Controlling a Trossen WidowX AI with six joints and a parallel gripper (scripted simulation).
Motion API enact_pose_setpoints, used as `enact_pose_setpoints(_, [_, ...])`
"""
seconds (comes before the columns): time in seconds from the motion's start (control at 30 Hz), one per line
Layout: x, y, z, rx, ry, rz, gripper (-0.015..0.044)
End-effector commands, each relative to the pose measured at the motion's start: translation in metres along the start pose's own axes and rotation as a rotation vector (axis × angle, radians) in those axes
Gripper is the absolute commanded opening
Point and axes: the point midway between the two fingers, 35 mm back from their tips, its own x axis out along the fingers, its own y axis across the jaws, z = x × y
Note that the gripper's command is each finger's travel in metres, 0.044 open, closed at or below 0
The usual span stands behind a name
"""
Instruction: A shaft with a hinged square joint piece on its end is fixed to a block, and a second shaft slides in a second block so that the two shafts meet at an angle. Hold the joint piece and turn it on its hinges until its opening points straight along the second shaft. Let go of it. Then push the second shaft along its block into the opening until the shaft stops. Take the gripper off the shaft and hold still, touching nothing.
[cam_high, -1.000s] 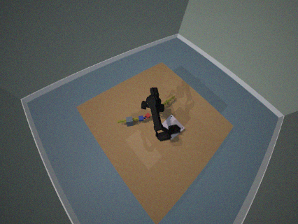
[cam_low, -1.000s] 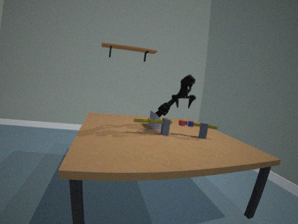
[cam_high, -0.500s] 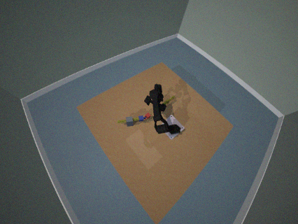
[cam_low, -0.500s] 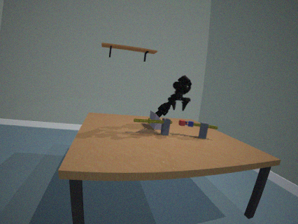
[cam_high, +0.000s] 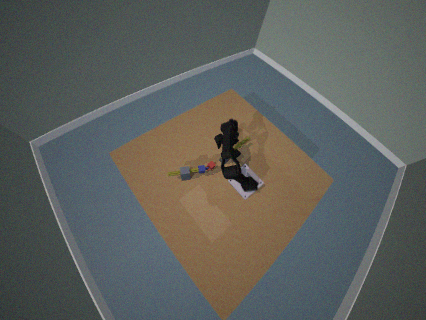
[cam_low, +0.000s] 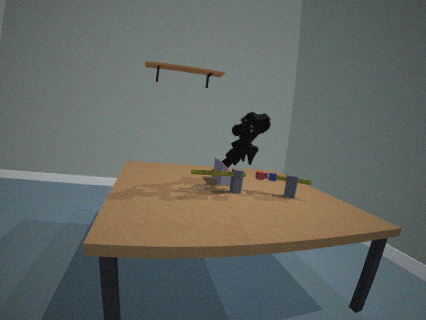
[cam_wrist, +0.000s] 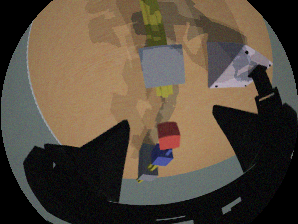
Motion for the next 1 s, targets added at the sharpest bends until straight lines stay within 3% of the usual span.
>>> enact_pose_setpoints(0.0, [0.001,0.0,0.002,0.021,0.008,0.004,0.044])
enact_pose_setpoints(0.2, [-0.001,0.001,0.008,-0.031,0.001,0.005,0.044])
enact_pose_setpoints(0.97, [-0.026,0.011,0.117,-0.813,-0.098,-0.038,0.044])
